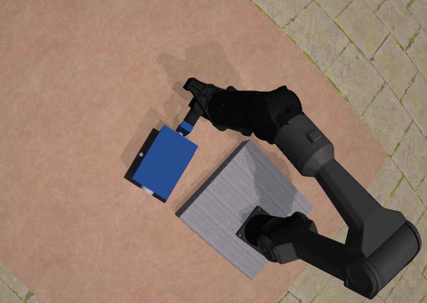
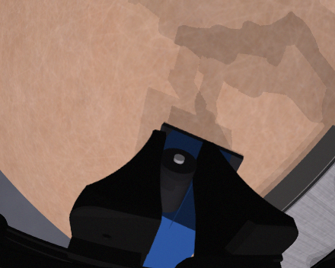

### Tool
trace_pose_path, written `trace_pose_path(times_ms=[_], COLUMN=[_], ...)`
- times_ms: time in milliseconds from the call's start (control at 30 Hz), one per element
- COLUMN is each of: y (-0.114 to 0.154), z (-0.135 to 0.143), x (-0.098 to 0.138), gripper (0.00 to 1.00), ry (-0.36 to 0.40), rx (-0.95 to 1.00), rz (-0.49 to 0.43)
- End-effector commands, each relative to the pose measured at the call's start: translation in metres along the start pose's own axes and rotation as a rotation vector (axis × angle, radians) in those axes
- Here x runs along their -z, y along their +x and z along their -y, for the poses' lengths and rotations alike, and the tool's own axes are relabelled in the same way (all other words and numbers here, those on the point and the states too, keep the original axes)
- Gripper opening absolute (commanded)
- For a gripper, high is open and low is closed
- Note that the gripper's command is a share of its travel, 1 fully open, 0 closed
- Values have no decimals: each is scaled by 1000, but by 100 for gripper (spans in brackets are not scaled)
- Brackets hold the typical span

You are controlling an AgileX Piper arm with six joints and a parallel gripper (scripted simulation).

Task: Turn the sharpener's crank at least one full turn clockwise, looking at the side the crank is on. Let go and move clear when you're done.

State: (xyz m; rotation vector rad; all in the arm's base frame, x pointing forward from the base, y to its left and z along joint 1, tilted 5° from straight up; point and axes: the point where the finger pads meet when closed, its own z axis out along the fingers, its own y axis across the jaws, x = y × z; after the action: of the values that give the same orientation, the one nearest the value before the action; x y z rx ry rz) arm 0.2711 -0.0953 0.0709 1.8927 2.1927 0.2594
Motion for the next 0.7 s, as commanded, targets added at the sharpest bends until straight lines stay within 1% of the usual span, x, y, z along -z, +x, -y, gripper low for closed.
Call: trace_pose_path(times_ms=[0,667], y=[0,0], z=[0,-11], x=[-1,-5], gripper=[20,20], ry=[1,0], rx=[1,1], rz=[-1,-1])
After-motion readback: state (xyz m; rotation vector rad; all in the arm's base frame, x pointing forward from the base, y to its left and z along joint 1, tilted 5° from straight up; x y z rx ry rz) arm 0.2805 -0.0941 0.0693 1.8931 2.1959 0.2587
